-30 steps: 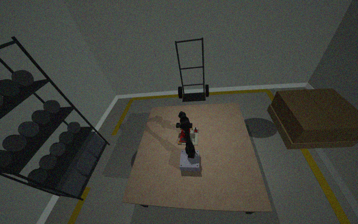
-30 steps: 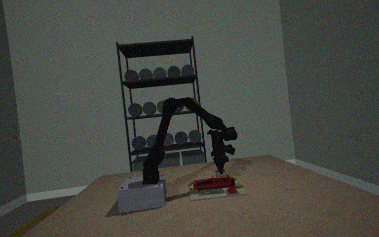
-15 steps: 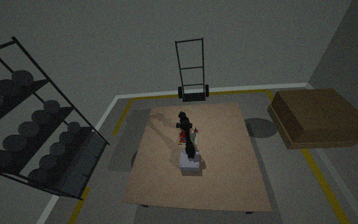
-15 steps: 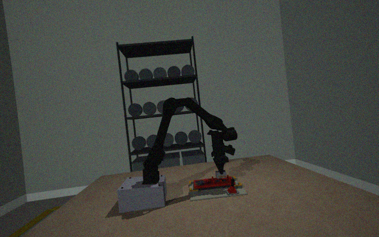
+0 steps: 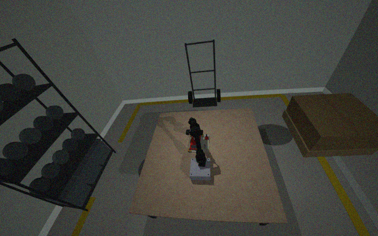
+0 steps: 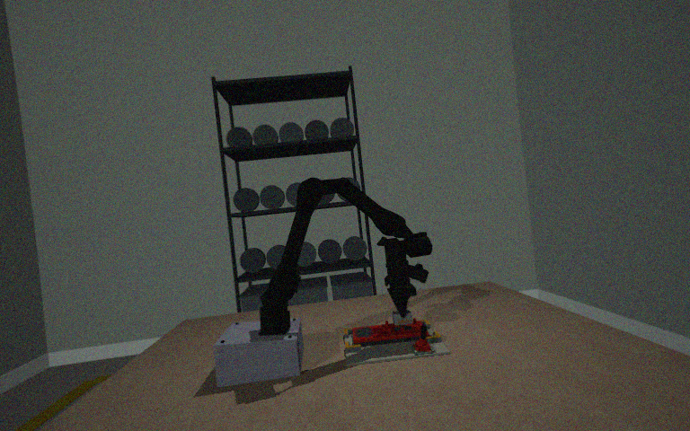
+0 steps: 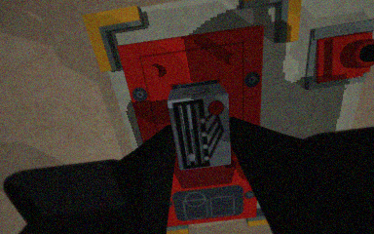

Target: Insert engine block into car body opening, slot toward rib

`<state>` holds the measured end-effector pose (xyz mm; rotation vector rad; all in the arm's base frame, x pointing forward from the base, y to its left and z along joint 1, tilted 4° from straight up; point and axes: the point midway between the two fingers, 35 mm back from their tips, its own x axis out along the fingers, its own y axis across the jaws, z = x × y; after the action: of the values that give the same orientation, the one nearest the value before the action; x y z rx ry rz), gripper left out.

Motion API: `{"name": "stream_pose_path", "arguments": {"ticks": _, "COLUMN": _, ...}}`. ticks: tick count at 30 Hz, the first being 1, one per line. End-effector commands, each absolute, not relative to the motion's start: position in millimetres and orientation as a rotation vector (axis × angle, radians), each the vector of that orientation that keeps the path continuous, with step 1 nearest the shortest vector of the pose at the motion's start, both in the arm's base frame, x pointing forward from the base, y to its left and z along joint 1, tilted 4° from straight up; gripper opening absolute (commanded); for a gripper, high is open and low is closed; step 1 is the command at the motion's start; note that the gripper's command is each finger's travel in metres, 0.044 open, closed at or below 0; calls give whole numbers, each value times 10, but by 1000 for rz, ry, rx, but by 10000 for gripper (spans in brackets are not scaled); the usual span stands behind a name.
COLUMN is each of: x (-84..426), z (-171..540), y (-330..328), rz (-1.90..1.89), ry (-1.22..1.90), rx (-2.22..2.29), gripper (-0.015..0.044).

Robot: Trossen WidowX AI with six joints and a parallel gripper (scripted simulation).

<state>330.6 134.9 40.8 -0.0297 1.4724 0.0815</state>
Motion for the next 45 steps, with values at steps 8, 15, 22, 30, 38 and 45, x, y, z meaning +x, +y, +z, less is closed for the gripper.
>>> {"name": "stream_pose_path", "arguments": {"ticks": 8, "x": 3305, "z": 383, "y": 1341, "rz": 73, "ry": 1473, "rx": -28, "gripper": 159}}
{"name": "stream_pose_path", "arguments": {"ticks": 15, "x": 3305, "z": 375, "y": 1341, "rz": 72, "ry": 1473, "rx": -27, "gripper": 159}}
{"name": "stream_pose_path", "arguments": {"ticks": 22, "x": 3306, "z": 367, "y": 1341, "rz": 73, "ry": 1473, "rx": -29, "gripper": 159}}
{"name": "stream_pose_path", "arguments": {"ticks": 30, "x": 3307, "z": 359, "y": 1341, "rz": 75, "ry": 1473, "rx": -30, "gripper": 159}}
{"name": "stream_pose_path", "arguments": {"ticks": 38, "x": 3307, "z": 350, "y": 1341, "rz": 76, "ry": 1473, "rx": -32, "gripper": 159}}
{"name": "stream_pose_path", "arguments": {"ticks": 45, "x": 3308, "z": 342, "y": 1341, "rz": 78, "ry": 1473, "rx": -33, "gripper": 159}}
